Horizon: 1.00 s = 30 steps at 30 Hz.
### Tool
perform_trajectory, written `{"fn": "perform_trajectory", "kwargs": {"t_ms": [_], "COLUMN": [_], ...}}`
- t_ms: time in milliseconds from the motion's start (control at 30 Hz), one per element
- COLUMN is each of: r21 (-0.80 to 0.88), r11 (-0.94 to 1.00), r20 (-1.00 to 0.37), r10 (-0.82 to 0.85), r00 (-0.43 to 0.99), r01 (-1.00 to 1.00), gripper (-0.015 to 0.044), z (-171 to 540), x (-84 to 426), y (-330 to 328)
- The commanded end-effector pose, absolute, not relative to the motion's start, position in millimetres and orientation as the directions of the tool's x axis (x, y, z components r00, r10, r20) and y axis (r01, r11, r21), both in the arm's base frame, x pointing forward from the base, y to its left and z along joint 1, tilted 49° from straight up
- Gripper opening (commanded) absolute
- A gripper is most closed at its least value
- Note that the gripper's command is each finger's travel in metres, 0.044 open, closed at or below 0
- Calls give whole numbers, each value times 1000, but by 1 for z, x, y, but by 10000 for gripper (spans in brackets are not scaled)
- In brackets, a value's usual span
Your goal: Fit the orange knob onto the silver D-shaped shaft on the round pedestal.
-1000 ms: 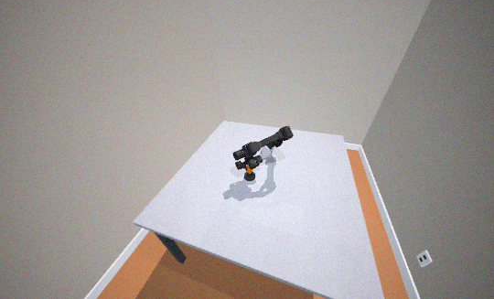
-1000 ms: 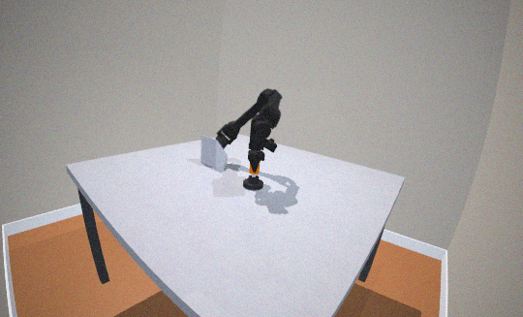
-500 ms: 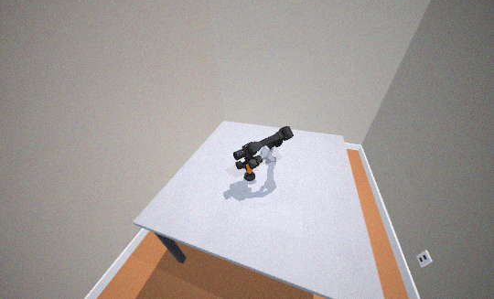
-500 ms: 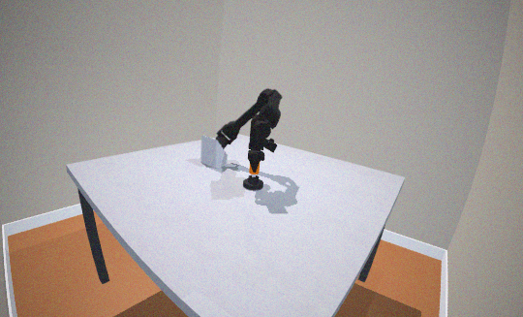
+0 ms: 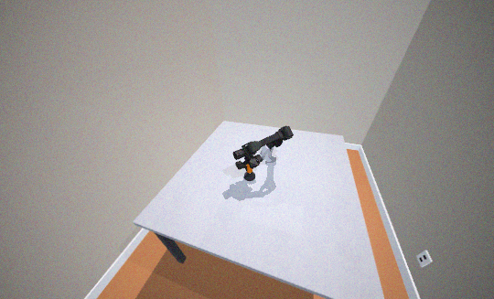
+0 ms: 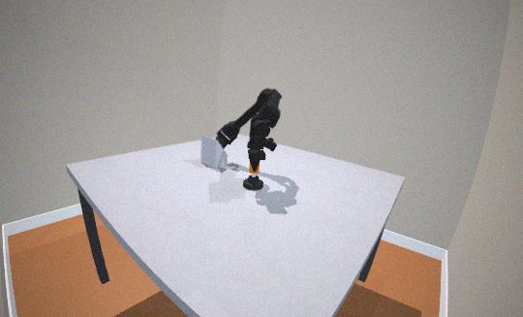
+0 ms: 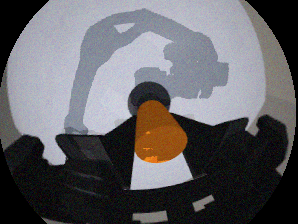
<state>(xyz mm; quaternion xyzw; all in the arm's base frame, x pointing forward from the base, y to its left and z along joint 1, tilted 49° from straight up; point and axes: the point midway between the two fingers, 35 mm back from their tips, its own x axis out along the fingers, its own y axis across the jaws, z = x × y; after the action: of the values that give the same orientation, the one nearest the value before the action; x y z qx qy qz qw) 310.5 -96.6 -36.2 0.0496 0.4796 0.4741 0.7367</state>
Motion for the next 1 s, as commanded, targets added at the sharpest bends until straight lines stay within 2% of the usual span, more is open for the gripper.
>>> {"fn": "perform_trajectory", "kwargs": {"t_ms": [0, 967], "r21": [462, 438], "r11": [501, 482], "r20": [-662, -662], "r10": [744, 744], "r00": [91, 91], "r01": [-732, -759], "gripper": [0, 0], "z": [-36, -38], "x": [313, 310], "y": [-98, -94]}}
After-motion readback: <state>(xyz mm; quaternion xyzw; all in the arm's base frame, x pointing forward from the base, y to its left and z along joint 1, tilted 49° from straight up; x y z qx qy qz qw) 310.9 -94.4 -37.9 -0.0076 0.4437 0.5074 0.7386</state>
